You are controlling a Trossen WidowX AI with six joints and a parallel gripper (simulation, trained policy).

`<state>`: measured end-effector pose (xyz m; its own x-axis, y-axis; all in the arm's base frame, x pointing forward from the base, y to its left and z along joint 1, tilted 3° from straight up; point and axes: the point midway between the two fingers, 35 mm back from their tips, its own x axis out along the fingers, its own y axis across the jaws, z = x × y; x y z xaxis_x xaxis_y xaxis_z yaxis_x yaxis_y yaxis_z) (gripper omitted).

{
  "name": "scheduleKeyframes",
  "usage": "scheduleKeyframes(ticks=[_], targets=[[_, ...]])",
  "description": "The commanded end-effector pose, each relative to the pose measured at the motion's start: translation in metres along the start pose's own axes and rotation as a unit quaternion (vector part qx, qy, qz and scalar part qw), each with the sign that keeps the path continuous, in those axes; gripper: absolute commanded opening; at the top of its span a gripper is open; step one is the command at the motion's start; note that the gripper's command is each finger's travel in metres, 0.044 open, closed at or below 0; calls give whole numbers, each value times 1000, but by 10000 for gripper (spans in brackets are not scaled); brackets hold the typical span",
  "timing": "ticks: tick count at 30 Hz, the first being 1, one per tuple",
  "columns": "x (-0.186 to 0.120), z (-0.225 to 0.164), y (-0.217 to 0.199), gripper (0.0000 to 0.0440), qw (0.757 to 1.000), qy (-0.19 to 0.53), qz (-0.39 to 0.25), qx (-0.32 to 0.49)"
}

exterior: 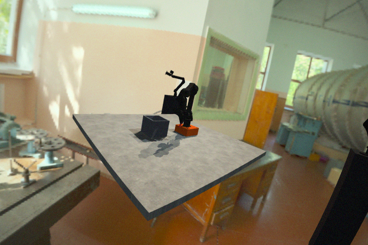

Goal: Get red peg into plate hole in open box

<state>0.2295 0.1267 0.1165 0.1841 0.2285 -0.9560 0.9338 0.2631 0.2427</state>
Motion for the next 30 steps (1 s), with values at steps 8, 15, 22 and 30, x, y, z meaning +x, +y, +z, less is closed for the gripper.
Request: scheduleKeyframes(ticks=[8,15,22,30], targets=[[-44,28,20,0,999,-39,37,-9],[-58,55,25,0,997,-70,37,-2],[-64,79,25,0,996,-91,25,8],[-66,104,26,0,994,-103,8,19]])
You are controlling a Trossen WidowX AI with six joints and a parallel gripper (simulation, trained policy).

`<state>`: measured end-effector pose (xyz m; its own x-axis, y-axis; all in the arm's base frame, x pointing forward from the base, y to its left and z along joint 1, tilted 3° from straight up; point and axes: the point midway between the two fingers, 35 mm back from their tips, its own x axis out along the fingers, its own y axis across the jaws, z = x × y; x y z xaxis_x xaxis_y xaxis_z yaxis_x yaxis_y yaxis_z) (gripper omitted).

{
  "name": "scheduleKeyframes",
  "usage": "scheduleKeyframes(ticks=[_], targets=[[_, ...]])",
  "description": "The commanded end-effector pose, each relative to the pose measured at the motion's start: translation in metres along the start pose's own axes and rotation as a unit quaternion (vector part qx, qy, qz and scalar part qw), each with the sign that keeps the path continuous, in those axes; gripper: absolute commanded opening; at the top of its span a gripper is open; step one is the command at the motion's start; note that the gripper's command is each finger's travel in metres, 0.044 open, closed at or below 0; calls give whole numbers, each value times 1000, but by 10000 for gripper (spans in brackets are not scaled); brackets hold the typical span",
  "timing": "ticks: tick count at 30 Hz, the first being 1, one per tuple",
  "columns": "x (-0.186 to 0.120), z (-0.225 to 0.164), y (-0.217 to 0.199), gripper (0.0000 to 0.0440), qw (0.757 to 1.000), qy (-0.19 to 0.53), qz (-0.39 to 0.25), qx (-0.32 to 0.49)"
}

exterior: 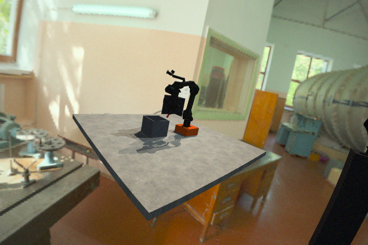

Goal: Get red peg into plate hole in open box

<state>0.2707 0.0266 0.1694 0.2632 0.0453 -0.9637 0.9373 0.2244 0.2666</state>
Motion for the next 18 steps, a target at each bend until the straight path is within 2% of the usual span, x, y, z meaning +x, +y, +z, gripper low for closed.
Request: scheduleKeyframes(ticks=[1,18], targets=[[1,9,1,0,1000,-6,-7,1],[18,51,6,0,999,-7,-39,9]])
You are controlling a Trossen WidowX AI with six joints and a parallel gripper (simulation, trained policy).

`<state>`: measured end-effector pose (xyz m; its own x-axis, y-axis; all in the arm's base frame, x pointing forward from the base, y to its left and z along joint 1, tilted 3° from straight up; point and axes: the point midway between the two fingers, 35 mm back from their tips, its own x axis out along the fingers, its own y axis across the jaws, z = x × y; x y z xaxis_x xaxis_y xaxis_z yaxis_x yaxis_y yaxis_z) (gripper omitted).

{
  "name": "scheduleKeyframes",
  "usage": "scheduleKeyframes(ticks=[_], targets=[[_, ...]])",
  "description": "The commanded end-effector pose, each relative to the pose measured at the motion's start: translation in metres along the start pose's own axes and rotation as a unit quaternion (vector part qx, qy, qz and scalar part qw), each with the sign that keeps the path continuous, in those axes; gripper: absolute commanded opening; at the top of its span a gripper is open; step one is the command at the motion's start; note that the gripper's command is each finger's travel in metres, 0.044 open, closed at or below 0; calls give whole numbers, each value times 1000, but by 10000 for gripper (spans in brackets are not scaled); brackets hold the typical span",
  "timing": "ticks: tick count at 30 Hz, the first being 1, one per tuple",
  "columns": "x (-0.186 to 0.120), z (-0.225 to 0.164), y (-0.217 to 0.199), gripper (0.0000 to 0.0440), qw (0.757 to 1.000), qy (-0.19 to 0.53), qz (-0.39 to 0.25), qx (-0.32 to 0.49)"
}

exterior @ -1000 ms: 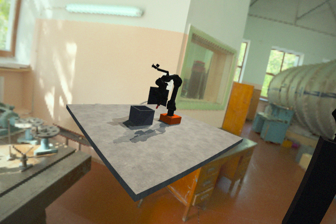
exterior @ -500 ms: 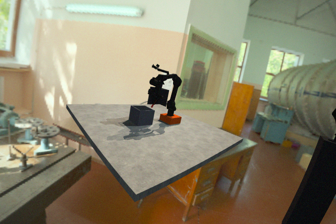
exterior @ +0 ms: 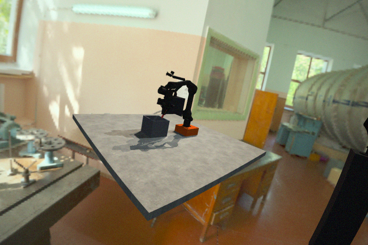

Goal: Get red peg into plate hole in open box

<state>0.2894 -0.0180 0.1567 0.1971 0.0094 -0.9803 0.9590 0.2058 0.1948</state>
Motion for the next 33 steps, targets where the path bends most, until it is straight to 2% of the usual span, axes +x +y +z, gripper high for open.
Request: scheduleKeyframes(ticks=[1,12,33], targets=[[5,6,3,0,1000,3,-4,-2],[33,25,4,0,1000,9,-22,-4],[89,37,13,0,998,31,-31,-34]])
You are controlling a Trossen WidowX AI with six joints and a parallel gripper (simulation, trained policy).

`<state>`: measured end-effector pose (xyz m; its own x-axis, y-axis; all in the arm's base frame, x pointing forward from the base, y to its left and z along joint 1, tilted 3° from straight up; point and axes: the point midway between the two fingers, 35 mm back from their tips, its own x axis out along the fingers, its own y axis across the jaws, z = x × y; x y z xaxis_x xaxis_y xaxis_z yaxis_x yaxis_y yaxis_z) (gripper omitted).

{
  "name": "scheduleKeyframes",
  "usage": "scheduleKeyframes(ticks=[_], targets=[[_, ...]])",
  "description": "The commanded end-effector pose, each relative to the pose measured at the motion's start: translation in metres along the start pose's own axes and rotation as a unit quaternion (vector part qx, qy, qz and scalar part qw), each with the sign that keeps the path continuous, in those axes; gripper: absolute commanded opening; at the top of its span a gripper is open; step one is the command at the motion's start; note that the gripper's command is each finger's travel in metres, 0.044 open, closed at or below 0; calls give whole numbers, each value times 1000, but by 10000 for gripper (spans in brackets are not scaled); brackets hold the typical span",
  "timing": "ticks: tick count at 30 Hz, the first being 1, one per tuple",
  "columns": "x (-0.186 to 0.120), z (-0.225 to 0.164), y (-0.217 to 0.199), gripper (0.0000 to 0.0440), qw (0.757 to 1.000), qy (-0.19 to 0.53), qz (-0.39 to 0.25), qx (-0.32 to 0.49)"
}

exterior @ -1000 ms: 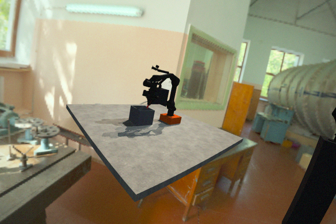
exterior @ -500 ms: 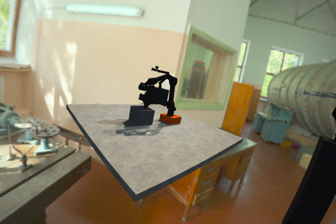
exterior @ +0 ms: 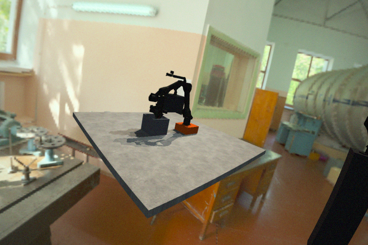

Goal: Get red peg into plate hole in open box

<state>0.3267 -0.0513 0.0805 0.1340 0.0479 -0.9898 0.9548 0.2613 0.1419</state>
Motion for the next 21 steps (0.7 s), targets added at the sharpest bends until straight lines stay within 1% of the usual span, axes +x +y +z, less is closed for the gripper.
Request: scheduleKeyframes(ticks=[1,4,7,11,12,18,20,21], targets=[[10,0,-1,0,1000,5,-5,-8],[16,1,-1,5,1000,4,-10,-13],[21,3,-2,28,1000,4,-19,-19],[24,2,-1,100,999,9,-27,-26],[24,2,-1,106,999,11,-28,-28],[18,5,1,103,999,26,-27,-26],[15,7,3,112,999,32,-23,-23],[13,8,4,126,999,36,-20,-21]])
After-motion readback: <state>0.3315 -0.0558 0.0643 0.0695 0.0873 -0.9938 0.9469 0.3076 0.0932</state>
